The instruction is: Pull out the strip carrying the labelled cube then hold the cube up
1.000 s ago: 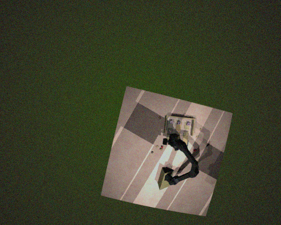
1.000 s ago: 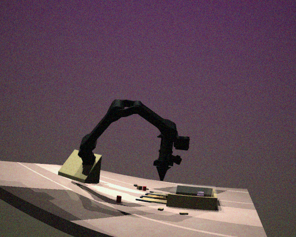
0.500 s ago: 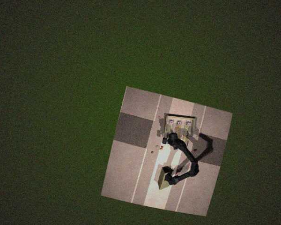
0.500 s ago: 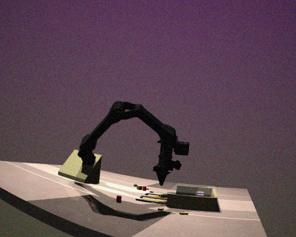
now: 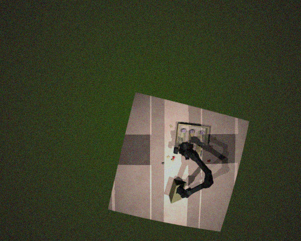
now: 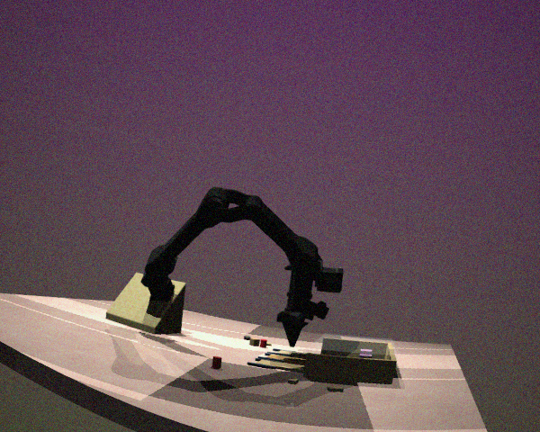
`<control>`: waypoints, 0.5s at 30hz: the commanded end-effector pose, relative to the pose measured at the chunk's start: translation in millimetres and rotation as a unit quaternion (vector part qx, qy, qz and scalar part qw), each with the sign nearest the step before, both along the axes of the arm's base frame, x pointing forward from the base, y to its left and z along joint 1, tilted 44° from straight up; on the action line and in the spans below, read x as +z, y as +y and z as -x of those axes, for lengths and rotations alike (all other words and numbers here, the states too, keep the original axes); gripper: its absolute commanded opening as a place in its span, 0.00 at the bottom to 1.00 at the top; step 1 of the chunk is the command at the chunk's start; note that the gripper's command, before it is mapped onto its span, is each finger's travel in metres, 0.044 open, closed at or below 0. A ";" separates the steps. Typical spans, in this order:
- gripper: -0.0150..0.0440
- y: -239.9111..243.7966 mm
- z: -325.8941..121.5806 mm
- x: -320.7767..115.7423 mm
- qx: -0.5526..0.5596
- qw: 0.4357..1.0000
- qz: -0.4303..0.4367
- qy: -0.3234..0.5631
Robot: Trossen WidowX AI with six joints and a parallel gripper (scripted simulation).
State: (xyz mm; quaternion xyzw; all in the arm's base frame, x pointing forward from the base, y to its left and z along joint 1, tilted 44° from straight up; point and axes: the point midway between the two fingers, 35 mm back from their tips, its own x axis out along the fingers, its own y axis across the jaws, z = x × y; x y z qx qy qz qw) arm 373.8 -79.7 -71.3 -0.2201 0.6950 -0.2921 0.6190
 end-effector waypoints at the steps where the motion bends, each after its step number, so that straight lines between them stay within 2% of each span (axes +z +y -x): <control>1: 0.25 -5.4 3.7 -4.4 0.001 1.000 0.003 0.004; 15: 0.25 -12.6 7.1 -11.3 0.001 1.000 0.003 0.004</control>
